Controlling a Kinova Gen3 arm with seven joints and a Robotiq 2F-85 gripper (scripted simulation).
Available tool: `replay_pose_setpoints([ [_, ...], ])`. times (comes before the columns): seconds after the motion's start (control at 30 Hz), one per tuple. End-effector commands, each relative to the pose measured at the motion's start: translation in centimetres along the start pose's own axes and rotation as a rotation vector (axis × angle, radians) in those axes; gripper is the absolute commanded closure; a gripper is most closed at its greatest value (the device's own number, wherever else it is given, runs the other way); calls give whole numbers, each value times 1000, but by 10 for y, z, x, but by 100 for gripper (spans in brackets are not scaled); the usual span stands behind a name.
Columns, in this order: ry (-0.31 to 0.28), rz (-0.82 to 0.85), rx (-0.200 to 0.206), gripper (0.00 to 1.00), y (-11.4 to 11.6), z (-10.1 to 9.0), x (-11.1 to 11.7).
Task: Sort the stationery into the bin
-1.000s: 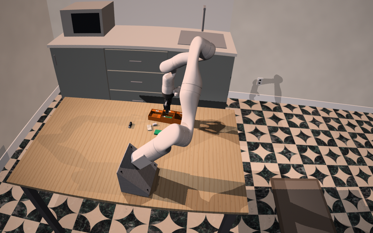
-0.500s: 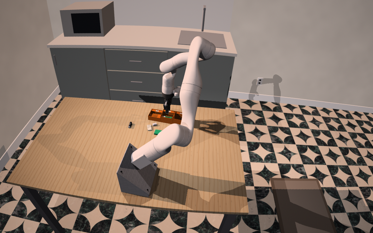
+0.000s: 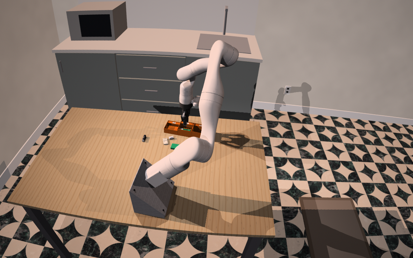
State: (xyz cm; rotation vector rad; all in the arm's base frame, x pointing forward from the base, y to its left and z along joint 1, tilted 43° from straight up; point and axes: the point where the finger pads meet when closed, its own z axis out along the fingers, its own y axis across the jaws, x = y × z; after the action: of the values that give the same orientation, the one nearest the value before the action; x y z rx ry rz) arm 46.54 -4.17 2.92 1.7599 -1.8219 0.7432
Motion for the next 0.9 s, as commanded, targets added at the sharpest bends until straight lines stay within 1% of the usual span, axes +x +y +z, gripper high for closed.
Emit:
replay_pose_setpoints([
  [0.0,-2,0,4,70,-1,-3,-1],
  [0.17,-2,0,4,70,-2,-3,-1],
  [0.2,-7,-57,13,45,5,-4,-5],
  [0.6,-7,-40,11,45,105,-3,-18],
  [0.67,-7,-40,11,45,105,-3,-18],
  [0.8,-9,-42,10,45,138,-4,-23],
  [0.87,-8,-43,9,45,143,-3,-24],
])
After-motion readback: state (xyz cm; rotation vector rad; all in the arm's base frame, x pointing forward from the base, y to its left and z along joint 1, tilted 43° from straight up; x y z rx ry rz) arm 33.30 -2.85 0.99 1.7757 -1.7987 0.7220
